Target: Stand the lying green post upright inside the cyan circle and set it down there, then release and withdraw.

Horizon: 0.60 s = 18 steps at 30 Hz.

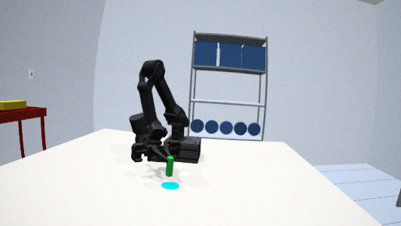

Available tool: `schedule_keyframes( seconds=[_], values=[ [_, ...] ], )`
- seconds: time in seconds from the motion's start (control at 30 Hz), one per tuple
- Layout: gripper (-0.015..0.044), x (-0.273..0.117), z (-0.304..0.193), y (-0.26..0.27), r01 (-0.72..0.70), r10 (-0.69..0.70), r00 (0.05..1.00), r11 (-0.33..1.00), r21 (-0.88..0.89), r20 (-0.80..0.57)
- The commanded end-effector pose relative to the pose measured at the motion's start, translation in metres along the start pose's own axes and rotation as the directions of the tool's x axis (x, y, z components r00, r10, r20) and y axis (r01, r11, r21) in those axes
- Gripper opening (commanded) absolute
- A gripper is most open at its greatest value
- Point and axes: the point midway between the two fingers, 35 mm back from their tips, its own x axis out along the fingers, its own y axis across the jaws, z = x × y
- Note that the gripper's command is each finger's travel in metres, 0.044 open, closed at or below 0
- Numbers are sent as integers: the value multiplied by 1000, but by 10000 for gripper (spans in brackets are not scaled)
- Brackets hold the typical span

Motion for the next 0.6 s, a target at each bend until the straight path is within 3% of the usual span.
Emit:
schedule_keyframes(
  seconds=[0.0,0.57],
  values=[
    [23,1,-7,0,-5,5,1000,1000,-20,1],
    [23,9,-32,3,-21,20,1000,1000,-24,-20]
  ],
)
